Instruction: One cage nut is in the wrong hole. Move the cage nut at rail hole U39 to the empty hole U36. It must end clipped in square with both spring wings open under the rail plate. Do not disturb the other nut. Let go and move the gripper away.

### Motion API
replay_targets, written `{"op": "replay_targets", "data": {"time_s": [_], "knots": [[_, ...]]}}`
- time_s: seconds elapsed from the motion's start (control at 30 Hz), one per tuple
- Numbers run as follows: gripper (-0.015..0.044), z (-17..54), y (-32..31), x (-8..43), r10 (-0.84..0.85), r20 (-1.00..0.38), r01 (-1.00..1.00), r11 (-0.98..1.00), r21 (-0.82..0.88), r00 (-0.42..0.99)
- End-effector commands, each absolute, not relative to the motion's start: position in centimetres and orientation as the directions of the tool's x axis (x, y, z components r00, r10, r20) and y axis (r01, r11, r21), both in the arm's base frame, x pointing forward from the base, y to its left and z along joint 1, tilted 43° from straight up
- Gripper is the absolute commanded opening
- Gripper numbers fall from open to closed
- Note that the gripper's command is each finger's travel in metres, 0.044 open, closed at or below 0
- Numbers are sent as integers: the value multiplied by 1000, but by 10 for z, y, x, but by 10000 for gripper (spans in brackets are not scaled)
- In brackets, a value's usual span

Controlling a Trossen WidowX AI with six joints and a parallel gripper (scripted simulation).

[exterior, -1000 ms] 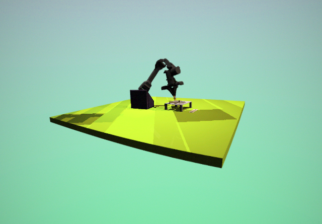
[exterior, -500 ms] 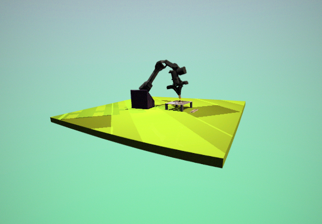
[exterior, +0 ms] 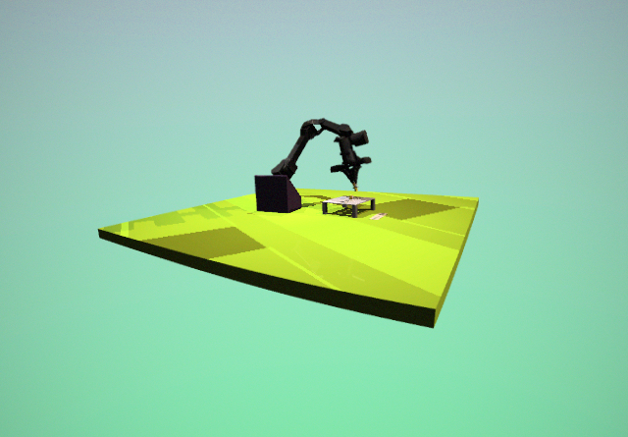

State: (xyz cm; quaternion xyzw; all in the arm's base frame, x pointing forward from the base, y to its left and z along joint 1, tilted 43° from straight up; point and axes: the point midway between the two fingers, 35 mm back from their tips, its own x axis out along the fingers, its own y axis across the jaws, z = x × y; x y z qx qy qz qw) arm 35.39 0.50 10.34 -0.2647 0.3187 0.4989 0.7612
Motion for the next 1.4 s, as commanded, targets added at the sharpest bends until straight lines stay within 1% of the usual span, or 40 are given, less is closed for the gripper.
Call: {"op": "replay_targets", "data": {"time_s": [0.0, 1.37], "knots": [[26, 102, 6, 355, 594, -753, -932, 355, -72, 284], [26, 94, 11, 361, 639, -755, -964, 265, 35, 148]]}}
